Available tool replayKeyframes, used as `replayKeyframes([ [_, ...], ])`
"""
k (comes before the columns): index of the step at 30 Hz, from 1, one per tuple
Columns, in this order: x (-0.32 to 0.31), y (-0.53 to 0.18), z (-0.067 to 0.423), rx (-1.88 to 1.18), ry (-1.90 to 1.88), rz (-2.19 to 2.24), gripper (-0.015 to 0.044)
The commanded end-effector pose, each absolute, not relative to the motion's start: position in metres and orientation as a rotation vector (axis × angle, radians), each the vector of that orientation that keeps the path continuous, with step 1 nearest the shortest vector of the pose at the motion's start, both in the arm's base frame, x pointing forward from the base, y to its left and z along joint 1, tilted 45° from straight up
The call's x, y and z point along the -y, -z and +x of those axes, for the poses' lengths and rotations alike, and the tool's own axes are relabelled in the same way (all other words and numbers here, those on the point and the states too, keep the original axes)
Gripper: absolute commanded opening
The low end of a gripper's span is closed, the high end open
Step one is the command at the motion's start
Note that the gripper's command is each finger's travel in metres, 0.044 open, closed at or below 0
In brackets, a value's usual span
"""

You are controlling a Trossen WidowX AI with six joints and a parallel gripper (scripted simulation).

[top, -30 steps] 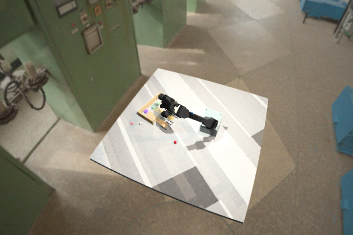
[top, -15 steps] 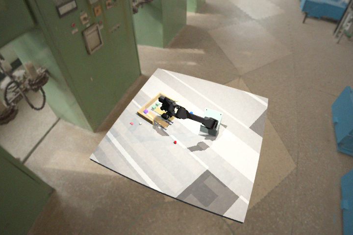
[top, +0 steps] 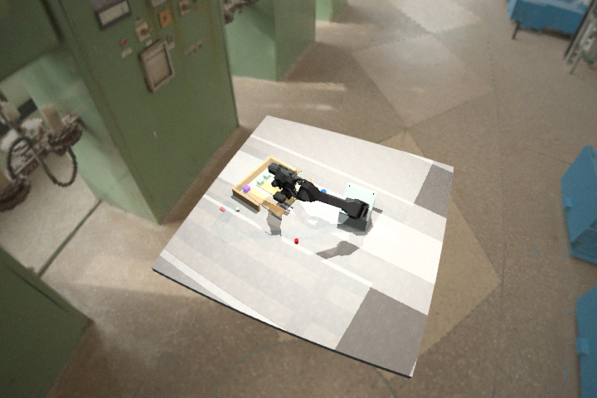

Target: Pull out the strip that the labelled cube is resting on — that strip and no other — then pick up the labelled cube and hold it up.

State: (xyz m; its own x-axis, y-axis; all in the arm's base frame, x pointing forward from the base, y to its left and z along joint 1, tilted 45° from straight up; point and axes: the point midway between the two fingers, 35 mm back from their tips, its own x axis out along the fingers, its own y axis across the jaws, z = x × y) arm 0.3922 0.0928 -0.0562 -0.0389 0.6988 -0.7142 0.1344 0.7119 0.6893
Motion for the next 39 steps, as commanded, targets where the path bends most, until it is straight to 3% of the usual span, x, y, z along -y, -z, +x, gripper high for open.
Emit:
replayKeyframes([
  [1,-0.0939,0.0565,0.3923,-1.571,-0.521,0.708,0.0000],
  [39,-0.0960,0.0589,0.3944,-1.571,-0.521,0.708,0.0000],
])
